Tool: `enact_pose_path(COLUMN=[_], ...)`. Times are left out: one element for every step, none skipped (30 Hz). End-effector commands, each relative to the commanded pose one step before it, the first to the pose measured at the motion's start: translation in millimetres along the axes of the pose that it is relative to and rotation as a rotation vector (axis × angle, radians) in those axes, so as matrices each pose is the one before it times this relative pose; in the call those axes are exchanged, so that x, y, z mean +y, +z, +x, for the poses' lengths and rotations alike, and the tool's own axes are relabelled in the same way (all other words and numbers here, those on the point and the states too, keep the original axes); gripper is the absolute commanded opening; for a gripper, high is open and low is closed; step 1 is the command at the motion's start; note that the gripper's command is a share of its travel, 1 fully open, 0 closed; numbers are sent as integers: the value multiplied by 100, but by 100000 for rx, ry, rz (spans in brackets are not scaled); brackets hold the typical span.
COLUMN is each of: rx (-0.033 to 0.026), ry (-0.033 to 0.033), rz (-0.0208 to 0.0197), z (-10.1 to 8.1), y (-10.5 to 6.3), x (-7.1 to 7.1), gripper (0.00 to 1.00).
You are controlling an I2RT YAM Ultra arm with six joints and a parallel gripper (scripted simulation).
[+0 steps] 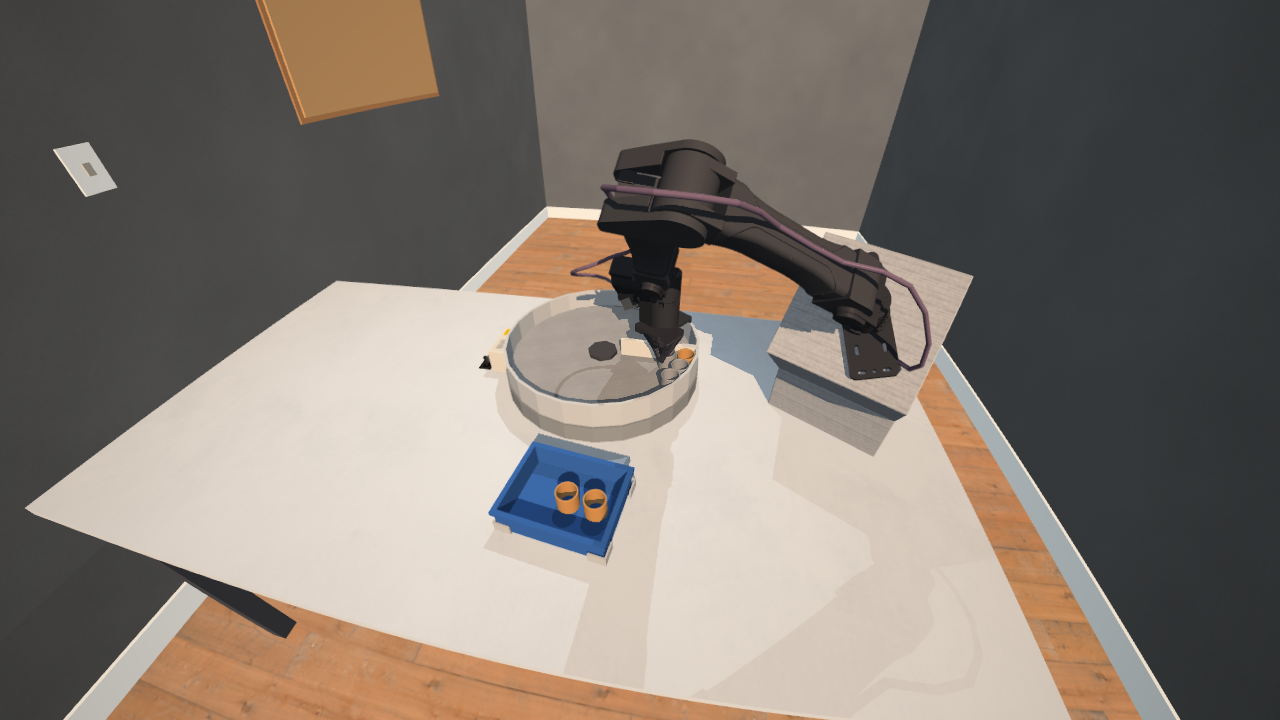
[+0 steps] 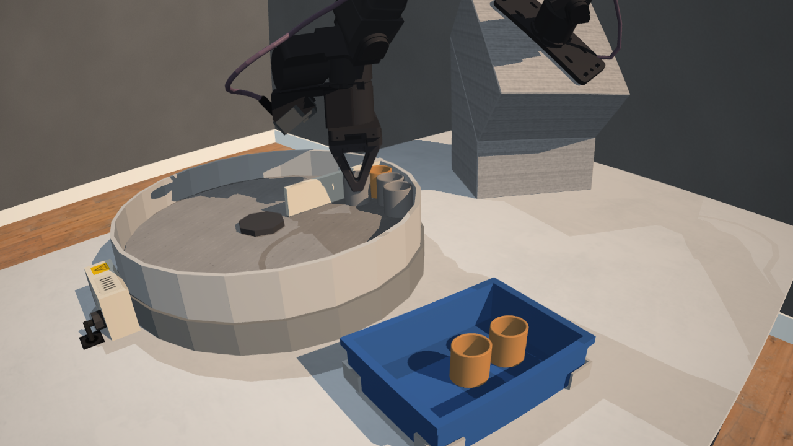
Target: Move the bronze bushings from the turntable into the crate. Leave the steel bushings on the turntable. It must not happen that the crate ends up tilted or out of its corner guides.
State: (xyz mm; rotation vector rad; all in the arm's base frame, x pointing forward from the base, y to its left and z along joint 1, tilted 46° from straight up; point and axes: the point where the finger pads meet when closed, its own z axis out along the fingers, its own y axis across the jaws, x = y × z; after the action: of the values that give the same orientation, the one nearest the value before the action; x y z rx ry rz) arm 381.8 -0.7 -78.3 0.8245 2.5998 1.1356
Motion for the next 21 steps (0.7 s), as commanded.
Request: enact_pose_path(rx=[-4520, 0, 0, 0, 0, 0, 0, -52, -303, -574, 36, 191, 1, 0, 0, 65, 134, 133, 131, 38, -18], ry=[-1150, 0, 0, 0, 0, 0, 0, -44, -326, -1002, -420, 192, -4, 0, 0, -5, -6, -7, -8, -8, -8], rz=[411, 0, 0, 0, 0, 0, 0, -13, -86, -211, 22, 81, 16, 0, 0, -162, -375, -399, -425, -151, 31], z=[-1874, 0, 0, 0, 0, 0, 0, -15, -87, -162, 6, 53, -1, 0, 0, 9, 21, 22, 21, 5, -4], y=[-383, 0, 0, 0, 0, 0, 0, -20, -120, -239, -429, -315, -217, 0, 0, -274, -329, -379, -421, -455, -480], x=[-213, 0, 0, 0, 0, 0, 0, 9, 75, 248, 333, 140, -5, 0, 0, 27, 65, 70, 77, 30, -1], gripper=[0, 0, 0, 0, 0, 0, 0, 0, 0, 0, 0, 0, 0, 0, 0, 0, 0, 0, 0, 0, 0])
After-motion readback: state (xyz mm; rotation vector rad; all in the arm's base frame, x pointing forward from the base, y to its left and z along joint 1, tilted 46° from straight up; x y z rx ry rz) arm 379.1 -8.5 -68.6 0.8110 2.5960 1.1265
